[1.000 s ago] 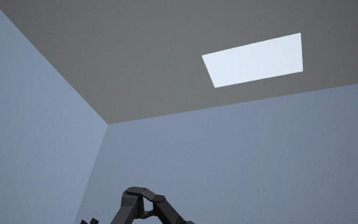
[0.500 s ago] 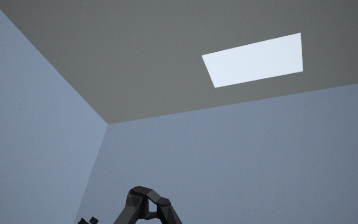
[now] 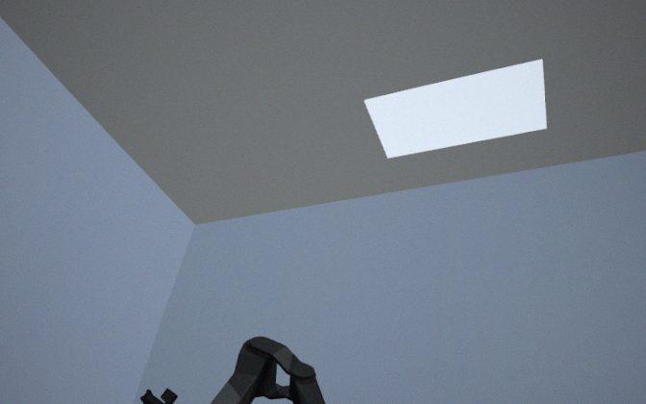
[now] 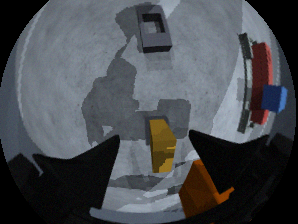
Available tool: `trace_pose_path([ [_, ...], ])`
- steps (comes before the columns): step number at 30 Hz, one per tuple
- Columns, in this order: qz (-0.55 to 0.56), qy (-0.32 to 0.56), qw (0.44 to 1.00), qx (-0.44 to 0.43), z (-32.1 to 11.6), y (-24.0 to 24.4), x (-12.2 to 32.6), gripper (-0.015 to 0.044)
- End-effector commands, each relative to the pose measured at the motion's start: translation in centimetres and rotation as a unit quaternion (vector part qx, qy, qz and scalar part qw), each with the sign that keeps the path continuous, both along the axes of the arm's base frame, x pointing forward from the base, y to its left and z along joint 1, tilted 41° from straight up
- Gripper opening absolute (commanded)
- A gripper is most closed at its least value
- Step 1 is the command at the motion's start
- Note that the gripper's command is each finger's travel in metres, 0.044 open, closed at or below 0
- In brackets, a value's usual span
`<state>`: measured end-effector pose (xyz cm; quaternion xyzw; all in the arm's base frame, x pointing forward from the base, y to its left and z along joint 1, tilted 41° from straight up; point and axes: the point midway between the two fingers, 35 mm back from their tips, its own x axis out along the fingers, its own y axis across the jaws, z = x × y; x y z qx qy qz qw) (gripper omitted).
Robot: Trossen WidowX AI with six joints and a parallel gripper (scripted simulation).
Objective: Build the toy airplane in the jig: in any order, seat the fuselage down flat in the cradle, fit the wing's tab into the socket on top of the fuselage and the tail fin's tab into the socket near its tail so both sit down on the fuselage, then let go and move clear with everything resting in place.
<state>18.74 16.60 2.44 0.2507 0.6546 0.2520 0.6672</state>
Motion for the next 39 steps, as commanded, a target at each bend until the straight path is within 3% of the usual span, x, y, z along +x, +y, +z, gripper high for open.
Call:
trace_pose_path([
  [1, -0.002, 0.006, 1.000, -0.003, -0.5, 0.1, -0.2, 0.0414],
  [14, -0.002, 0.006, 1.000, -0.003, -0.5, 0.1, -0.2, 0.0072],
  [22, -0.002, 0.006, 1.000, -0.003, -0.5, 0.1, -0.2, 0.0000],
  [39, 0.012, -0.002, 1.000, -0.020, 2.3, -2.8, 0.6, 0.0000],
])
